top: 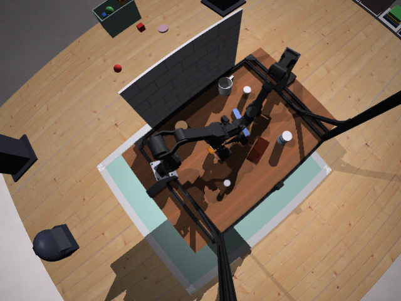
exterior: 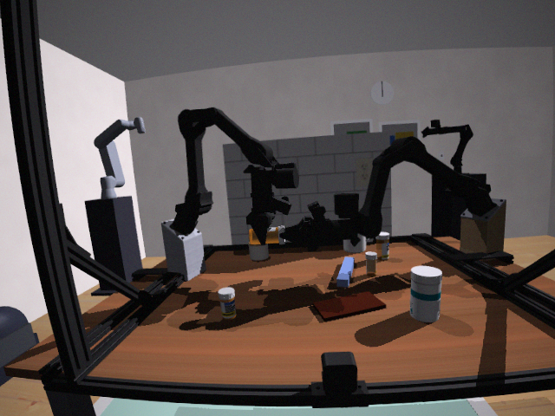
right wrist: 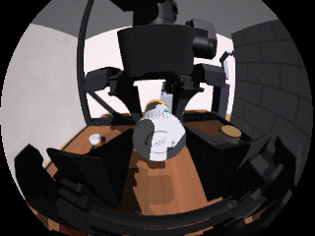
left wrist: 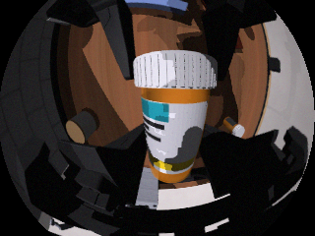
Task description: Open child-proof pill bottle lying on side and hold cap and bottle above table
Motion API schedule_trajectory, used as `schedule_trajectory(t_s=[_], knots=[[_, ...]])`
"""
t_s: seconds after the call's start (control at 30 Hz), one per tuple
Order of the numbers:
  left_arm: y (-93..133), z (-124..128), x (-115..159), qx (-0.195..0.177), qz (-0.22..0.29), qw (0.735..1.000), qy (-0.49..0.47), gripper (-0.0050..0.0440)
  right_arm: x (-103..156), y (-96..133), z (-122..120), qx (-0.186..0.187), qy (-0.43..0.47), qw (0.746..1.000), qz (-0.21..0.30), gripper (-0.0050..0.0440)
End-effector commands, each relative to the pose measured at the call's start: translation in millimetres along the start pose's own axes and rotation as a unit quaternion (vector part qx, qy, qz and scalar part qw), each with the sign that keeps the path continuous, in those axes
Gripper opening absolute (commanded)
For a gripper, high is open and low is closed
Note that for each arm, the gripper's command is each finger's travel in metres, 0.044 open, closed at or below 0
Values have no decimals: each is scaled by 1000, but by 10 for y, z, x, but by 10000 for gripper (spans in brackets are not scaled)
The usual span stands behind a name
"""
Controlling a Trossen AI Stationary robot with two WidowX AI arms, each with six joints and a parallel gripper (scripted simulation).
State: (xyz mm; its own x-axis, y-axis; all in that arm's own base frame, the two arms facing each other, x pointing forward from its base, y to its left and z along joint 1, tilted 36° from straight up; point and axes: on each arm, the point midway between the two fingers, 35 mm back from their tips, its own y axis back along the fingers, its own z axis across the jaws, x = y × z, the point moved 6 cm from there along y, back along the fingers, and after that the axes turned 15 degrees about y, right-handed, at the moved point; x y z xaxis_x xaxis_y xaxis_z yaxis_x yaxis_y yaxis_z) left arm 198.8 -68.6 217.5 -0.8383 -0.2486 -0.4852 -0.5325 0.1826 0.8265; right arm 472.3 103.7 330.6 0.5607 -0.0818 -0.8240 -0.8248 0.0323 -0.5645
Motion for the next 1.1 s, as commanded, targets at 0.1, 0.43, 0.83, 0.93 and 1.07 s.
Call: schedule_trajectory(t_s=[0.1,0.43,0.83,0.93,1.07], knots=[[19,-18,-52,4,-16,1000,0,0,21,-31,7,-2,-2,1000,0,0],[19,-18,-52,4,-16,1000,0,0,21,-31,7,-2,7,1000,0,0],[19,-18,-52,4,-16,1000,0,0,21,-36,7,-2,168,986,0,0],[19,-18,-52,4,-16,1000,0,0,21,-37,8,-2,221,975,0,0],[19,-18,-52,4,-16,1000,0,0,21,-39,8,-2,291,957,-1,0]])
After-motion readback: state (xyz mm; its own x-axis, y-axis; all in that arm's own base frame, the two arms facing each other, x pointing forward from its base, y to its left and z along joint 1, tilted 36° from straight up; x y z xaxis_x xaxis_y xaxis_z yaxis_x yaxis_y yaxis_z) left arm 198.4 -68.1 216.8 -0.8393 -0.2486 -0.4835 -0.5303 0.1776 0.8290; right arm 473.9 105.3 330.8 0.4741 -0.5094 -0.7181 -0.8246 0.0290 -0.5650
